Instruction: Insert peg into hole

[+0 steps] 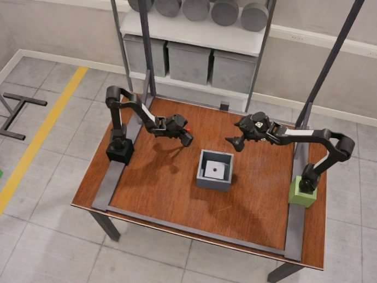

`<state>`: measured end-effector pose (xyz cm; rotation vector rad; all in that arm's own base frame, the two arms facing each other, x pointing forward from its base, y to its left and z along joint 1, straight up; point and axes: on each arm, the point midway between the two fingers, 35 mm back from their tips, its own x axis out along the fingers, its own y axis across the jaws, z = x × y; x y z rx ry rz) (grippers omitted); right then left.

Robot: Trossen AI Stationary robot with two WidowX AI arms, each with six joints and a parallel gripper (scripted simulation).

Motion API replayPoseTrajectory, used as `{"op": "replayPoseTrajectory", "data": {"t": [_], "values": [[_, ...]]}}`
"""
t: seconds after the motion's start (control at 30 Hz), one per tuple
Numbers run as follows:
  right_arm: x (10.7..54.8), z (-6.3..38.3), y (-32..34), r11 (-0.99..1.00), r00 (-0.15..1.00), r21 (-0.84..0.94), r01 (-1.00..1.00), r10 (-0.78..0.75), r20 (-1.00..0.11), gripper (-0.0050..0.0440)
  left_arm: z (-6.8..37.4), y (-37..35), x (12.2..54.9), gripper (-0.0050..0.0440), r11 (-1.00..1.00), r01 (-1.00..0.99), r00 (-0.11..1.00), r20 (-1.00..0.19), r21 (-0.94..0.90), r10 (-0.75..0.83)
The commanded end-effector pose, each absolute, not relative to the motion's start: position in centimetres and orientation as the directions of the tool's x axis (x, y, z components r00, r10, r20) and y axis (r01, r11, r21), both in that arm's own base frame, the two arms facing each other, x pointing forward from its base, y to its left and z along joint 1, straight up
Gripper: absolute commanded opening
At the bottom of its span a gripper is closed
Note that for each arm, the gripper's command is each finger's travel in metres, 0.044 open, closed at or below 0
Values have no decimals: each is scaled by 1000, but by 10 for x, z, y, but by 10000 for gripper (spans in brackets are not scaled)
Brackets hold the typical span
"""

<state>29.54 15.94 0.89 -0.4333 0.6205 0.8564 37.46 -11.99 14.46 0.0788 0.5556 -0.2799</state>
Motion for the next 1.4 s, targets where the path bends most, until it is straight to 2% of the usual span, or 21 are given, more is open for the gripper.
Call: {"op": "replayPoseTrajectory", "data": {"t": [0.0,0.2,1.37], "values": [[298,11,159,657,550,-65,-751,568,-613,27,156,-121,377,440,959,283,827,-506,-1,-245],[307,24,161,726,627,-14,-687,584,-516,27,156,-121,377,440,959,283,827,-506,-1,-245],[309,-19,162,723,630,-18,-690,589,-506,27,156,-121,377,440,959,283,827,-506,-1,-245]]}}
